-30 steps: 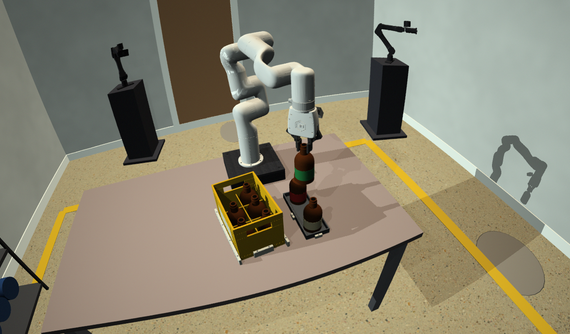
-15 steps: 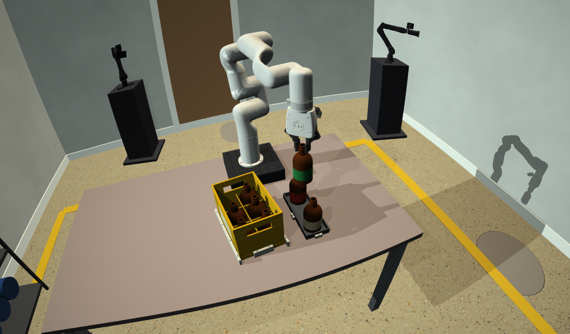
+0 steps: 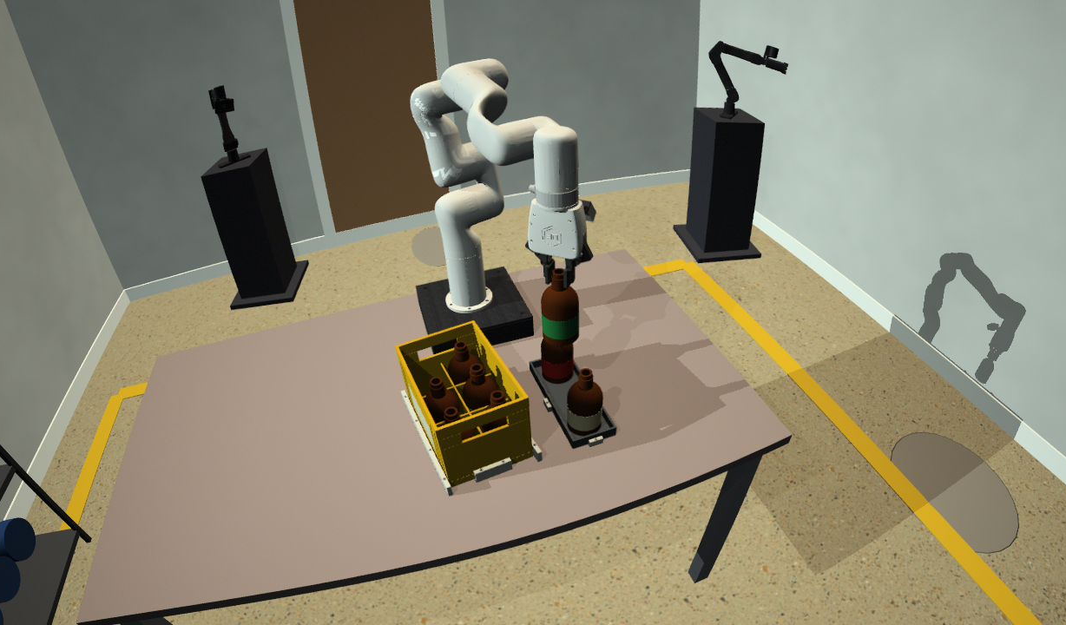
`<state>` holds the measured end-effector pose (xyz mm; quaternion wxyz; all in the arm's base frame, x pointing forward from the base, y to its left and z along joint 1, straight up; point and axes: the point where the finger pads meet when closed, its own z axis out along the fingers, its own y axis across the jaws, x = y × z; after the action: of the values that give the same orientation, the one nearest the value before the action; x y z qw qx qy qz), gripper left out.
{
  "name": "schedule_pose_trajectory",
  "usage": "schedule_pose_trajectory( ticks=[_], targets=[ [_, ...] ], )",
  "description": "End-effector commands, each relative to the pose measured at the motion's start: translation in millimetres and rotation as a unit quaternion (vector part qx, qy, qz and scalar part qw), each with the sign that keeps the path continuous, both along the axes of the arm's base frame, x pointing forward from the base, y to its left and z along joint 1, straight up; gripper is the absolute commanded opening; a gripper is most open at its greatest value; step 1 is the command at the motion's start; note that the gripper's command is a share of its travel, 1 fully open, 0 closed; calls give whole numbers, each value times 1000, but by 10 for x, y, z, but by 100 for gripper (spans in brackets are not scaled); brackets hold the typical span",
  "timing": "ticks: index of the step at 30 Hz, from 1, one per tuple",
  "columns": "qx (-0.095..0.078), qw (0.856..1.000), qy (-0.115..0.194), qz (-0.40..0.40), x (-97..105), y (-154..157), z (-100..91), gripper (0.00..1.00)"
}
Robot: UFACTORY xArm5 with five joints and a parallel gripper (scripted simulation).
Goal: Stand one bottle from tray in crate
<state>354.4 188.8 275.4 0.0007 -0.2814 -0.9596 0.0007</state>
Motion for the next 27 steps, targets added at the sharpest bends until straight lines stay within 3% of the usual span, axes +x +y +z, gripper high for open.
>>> schedule_pose_trajectory(
  ticks=[1,27],
  targets=[
    [1,1000,-2,0,5,-46,16,0],
    [1,1000,-2,0,-15,-416,16,0]
  ],
)
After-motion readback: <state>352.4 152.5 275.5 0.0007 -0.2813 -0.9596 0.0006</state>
